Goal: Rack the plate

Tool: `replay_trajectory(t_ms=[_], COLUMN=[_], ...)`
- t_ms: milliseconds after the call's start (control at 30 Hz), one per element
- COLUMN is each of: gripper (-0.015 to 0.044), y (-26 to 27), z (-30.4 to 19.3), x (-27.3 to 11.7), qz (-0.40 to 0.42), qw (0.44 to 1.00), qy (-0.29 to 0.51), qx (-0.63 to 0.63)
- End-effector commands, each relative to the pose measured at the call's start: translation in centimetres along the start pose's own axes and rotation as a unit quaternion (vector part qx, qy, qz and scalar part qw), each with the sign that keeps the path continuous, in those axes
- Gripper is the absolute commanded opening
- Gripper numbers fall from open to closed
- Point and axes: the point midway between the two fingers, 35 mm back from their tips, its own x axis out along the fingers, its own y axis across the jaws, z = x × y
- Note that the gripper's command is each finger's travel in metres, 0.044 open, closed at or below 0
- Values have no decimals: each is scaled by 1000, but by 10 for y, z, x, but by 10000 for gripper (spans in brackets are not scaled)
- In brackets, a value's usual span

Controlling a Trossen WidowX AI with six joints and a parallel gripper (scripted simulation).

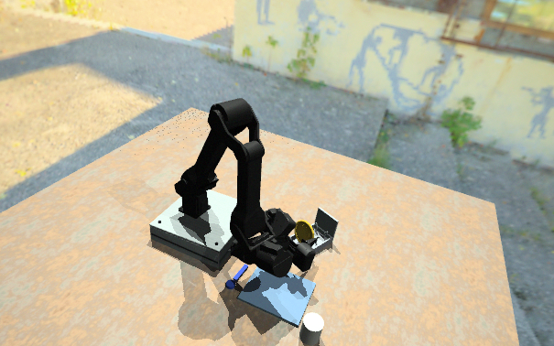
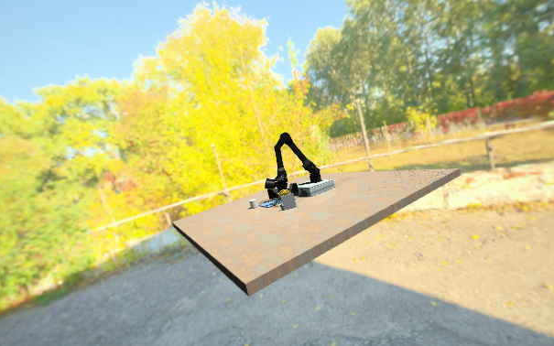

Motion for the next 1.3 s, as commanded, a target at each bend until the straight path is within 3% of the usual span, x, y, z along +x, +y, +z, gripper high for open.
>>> replay_trajectory(t_ms=[0,467,967,1267], gripper=[0,0,394,400], y=[3,2,2,0], z=[-12,-8,-8,-1], x=[2,1,1,0], qz=[1,1,1,2], qw=[1000,1000,1000,1000], qy=[0,1,0,0], qx=[5,6,4,5])
